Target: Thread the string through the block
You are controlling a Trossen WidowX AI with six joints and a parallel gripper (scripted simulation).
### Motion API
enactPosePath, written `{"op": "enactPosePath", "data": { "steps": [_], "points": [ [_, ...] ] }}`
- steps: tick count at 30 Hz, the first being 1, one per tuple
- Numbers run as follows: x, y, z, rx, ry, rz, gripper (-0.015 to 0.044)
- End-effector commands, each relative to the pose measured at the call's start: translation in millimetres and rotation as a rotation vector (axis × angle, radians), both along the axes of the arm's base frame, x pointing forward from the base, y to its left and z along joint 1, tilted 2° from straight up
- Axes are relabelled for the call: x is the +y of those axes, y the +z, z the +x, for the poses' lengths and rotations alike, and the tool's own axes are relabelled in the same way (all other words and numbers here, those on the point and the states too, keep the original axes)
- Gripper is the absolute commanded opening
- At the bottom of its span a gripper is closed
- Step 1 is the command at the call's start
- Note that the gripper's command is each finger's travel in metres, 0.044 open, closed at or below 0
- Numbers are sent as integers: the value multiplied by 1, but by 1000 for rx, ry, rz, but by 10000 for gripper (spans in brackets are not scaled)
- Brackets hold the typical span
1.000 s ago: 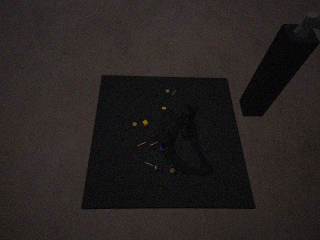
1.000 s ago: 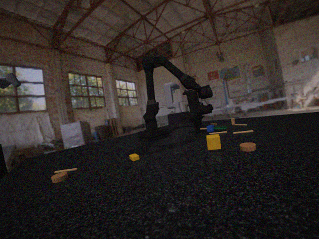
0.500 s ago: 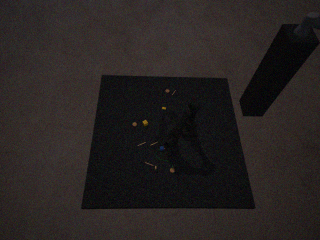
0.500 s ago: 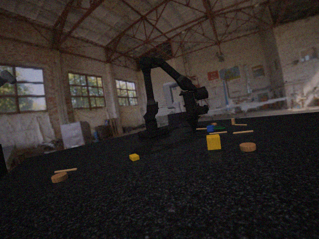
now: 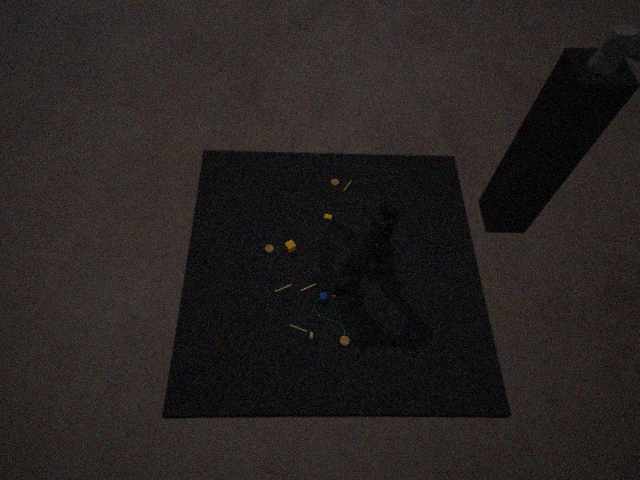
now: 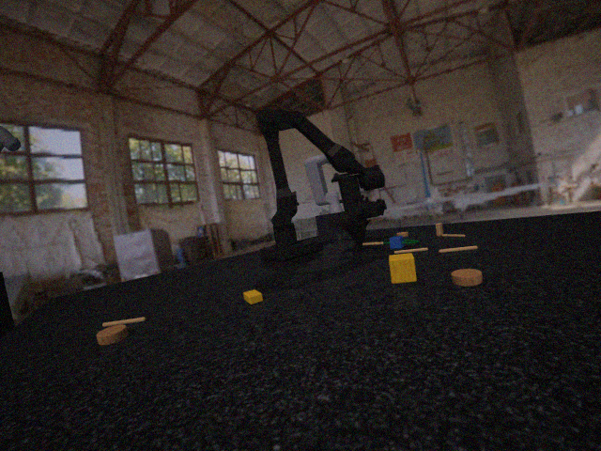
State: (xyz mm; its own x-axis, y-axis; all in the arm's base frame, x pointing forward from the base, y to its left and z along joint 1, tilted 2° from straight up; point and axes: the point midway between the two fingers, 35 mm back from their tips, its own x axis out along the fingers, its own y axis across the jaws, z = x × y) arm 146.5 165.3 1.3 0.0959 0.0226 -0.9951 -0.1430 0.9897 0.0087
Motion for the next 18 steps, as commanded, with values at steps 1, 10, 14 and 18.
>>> {"op": "enactPosePath", "data": {
  "steps": [1,10,14,18],
  "points": [
    [-2,0,-6,-5,-2,0,0],
    [-5,1,-16,-4,4,2,0],
    [-4,0,-18,-4,4,1,0],
    [-5,-11,-28,-5,5,-7,0]
  ]
}}
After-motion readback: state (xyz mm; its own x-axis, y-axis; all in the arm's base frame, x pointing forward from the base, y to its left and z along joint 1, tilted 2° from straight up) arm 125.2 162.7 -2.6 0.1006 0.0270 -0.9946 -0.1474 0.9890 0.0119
